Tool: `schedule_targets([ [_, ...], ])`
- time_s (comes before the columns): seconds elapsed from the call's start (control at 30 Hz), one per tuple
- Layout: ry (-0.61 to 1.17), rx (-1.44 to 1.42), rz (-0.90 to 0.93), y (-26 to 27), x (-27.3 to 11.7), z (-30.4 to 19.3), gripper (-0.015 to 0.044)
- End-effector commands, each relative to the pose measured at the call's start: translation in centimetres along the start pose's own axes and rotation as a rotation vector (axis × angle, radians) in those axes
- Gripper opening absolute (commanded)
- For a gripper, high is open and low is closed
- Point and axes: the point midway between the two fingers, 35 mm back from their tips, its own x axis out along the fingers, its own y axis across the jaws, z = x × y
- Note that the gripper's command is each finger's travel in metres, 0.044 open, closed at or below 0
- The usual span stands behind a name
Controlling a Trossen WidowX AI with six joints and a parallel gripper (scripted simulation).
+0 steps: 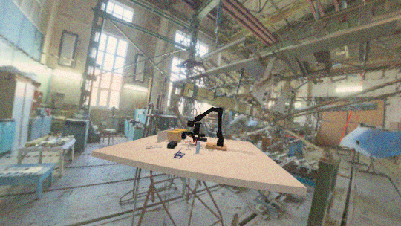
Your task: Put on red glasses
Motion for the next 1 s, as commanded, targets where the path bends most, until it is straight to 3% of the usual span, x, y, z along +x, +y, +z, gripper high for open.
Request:
schedule_targets([
  [0.0, -0.006, -0.004, -0.013, -0.34, 0.81, 0.10, 0.0120],
  [0.53, -0.006, -0.004, -0.012, 0.20, 0.84, 0.10, 0.0120],
  [0.97, 0.000, 0.000, -0.013, -0.13, 0.79, 0.00, 0.0033],
])
